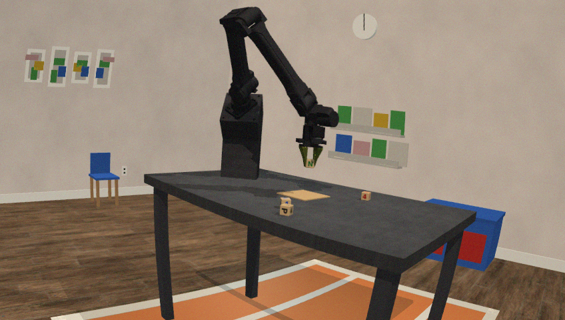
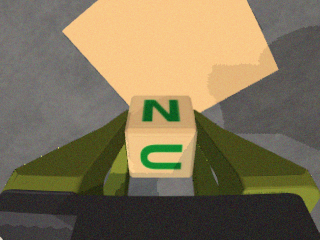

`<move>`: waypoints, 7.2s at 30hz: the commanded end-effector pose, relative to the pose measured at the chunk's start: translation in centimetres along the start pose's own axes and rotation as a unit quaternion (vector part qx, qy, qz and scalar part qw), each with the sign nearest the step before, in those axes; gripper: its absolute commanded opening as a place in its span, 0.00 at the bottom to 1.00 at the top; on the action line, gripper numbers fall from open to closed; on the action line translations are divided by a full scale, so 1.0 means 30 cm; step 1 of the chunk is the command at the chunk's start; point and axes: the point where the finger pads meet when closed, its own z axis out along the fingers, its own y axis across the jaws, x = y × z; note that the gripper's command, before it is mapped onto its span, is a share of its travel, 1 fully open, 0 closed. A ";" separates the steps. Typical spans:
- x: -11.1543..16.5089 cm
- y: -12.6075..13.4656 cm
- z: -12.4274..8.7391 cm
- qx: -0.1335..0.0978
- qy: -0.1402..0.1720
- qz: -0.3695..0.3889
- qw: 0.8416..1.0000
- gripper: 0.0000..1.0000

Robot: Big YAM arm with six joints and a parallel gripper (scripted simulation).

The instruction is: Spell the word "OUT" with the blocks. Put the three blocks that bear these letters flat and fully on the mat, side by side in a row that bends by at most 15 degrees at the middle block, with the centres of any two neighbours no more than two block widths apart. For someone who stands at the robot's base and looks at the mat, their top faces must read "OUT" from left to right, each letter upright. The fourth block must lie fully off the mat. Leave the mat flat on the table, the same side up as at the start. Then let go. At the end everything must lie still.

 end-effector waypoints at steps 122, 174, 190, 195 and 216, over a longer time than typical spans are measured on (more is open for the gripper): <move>-0.007 -0.030 0.318 -0.001 -0.002 -0.911 0.412 0.25; -0.005 -0.014 0.315 -0.004 -0.003 -0.914 0.405 0.25; 0.001 -0.017 0.314 -0.005 -0.001 -0.915 0.404 0.25; 0.003 -0.017 0.314 -0.005 -0.001 -0.915 0.403 0.25; 0.016 -0.019 0.312 -0.005 -0.003 -0.916 0.402 0.25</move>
